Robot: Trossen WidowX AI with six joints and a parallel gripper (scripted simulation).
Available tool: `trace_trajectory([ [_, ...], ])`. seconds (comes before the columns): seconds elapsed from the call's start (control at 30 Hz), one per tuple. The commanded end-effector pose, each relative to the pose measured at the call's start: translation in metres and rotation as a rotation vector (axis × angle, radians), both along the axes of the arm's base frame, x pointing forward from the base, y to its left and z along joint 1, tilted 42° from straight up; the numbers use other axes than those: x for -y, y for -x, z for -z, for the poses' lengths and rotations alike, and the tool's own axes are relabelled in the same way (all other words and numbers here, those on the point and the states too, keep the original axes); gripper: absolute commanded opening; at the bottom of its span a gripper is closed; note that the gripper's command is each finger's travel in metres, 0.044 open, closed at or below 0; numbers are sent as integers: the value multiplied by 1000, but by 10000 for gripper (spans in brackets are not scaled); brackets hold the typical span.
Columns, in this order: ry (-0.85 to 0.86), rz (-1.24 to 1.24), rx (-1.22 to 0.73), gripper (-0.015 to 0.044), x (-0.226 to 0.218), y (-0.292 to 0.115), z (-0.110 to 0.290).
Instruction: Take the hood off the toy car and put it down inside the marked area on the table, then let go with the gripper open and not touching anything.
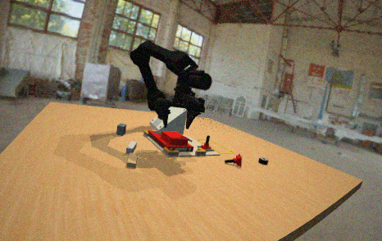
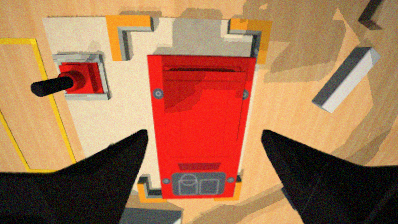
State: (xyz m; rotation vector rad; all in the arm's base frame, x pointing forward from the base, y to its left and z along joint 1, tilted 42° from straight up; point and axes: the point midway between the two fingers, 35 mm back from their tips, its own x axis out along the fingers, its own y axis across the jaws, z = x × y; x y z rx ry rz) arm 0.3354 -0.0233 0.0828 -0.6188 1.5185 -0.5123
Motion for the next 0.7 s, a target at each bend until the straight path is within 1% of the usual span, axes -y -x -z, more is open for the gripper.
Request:
trace_trajectory([
  [0.0, 7, -6, -8, 440, 3, 2, 3],
  [0.67, 8, -6, -8, 440, 10, 3, 11],
])
